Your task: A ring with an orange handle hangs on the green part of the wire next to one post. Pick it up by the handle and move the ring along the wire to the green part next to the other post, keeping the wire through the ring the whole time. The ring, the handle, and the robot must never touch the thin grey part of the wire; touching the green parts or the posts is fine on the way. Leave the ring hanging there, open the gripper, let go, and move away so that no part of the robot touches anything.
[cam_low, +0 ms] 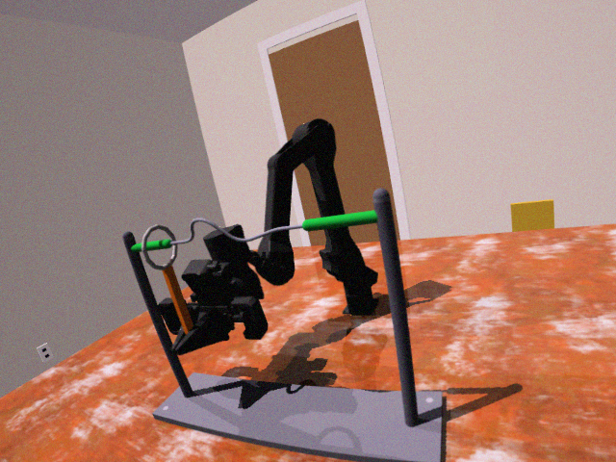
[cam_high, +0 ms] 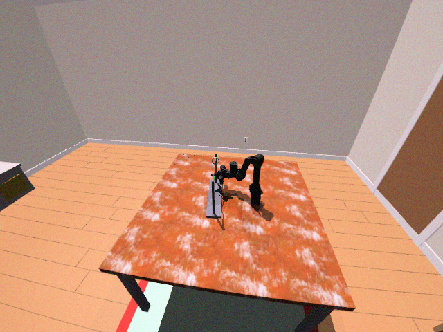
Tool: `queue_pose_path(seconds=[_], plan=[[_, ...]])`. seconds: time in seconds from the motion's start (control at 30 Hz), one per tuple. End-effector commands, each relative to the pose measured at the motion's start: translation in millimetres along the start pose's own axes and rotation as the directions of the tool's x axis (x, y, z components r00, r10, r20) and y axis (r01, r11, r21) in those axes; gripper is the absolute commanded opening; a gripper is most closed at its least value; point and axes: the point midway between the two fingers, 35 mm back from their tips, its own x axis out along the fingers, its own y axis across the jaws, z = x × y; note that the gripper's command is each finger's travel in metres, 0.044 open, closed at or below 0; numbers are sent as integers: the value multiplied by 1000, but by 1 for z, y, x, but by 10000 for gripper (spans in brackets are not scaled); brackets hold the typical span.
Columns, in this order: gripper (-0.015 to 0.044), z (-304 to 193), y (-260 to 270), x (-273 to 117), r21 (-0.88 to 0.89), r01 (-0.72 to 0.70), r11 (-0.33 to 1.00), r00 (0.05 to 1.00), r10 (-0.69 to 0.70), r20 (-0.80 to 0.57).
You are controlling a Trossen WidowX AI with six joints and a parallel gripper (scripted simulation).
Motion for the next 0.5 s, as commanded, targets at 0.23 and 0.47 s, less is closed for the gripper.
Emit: queue_pose_path(seconds=[0.23,0.47], plan=[[-150,3,3,0,-8,1,1000,1000,-1,7],[-150,3,10,0,-6,0,1000,1000,0,6]])
